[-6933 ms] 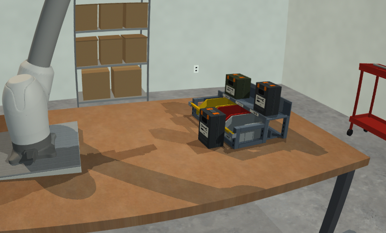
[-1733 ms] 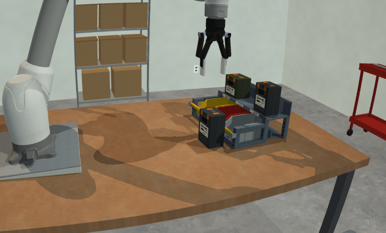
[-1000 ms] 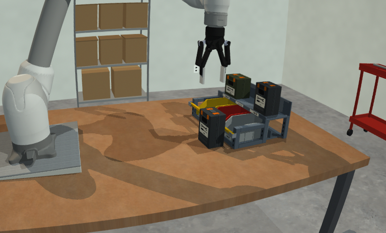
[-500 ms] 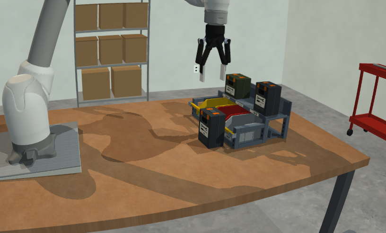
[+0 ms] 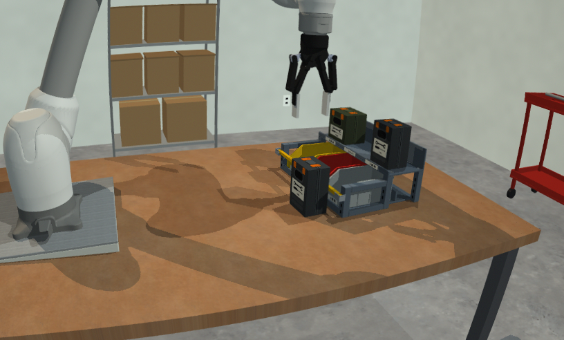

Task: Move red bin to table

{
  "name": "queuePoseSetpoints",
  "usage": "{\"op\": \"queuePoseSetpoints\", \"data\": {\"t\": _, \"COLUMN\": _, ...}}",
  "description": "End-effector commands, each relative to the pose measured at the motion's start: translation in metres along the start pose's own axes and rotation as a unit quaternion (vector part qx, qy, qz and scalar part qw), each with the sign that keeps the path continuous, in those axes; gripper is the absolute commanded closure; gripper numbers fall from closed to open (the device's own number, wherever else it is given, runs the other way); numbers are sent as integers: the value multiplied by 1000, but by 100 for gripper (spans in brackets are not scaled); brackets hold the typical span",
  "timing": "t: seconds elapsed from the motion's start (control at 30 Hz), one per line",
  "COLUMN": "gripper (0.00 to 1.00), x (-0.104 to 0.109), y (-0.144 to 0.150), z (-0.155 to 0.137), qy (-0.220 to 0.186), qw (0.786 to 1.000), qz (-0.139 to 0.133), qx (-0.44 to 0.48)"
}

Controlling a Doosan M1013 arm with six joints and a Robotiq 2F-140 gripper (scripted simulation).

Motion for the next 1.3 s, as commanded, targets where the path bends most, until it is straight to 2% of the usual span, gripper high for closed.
{"op": "queuePoseSetpoints", "data": {"t": 0.0, "gripper": 43, "x": 0, "y": 0, "z": 0, "qy": 0, "qw": 1000, "qz": 0, "qx": 0}}
{"op": "queuePoseSetpoints", "data": {"t": 1.13, "gripper": 43, "x": 4, "y": 0, "z": 0, "qy": 0, "qw": 1000, "qz": 0, "qx": 0}}
{"op": "queuePoseSetpoints", "data": {"t": 1.27, "gripper": 43, "x": -40, "y": 0, "z": 0, "qy": 0, "qw": 1000, "qz": 0, "qx": 0}}
Point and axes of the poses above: the point where the finger pads meet when closed, its own x axis back along the fingers, its own y axis across the jaws, z = x × y, the point moved 5 cm from there along x, back along the fingers, and after that the axes turned 15 degrees about x, right-handed, at the moved point
